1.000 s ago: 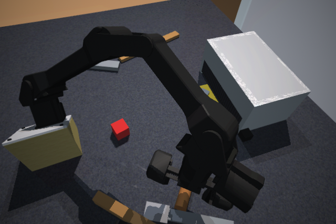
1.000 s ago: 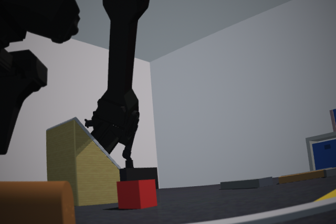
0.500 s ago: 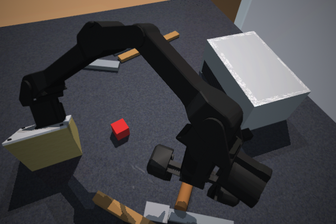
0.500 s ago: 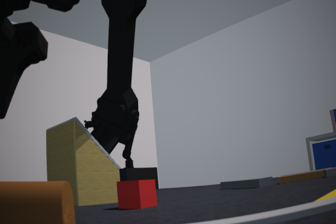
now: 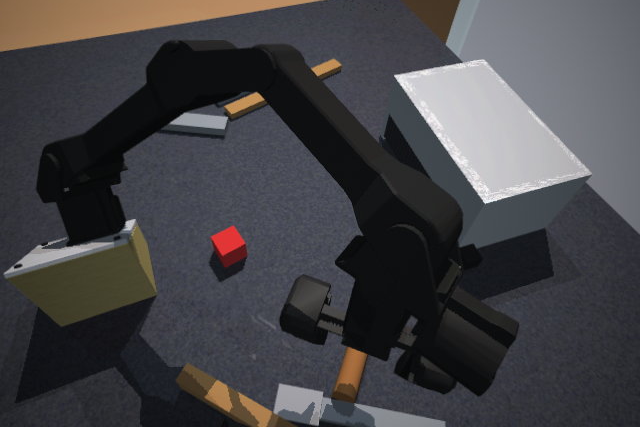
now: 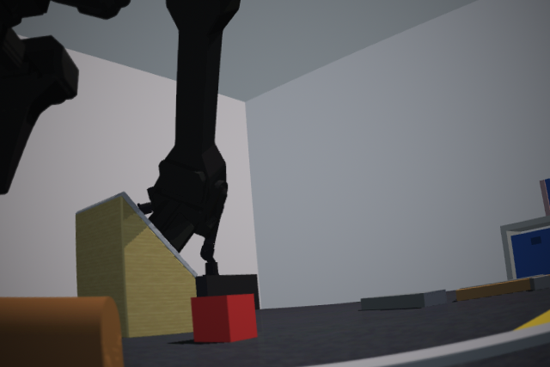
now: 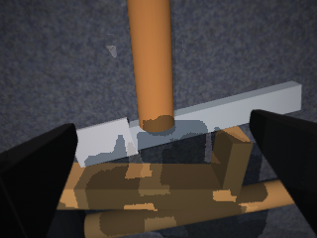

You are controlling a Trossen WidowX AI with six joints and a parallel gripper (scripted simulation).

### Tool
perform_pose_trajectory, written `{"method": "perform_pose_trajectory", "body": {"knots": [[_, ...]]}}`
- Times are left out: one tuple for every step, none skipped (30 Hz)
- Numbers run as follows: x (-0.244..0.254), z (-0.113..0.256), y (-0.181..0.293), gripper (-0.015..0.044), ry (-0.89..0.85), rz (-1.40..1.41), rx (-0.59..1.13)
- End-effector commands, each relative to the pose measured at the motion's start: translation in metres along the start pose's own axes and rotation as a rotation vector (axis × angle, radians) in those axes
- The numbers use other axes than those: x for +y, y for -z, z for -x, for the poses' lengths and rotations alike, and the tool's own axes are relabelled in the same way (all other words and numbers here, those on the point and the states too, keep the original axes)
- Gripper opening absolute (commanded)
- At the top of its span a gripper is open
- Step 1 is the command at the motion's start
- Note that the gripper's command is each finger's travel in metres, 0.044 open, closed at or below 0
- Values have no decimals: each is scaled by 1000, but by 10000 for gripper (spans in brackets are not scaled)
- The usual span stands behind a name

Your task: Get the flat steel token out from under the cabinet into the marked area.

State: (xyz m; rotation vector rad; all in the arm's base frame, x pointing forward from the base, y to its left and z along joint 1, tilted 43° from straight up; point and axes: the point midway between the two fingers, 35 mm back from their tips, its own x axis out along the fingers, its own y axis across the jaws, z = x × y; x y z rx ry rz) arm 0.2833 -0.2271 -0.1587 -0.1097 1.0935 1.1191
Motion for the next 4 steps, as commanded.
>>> {"method": "perform_pose_trajectory", "body": {"knots": [[0,0,0,440,1,-3,-1],[0,0,0,440,1,-3,-1],[0,0,0,440,1,-3,-1],[0,0,0,440,1,-3,-1]]}}
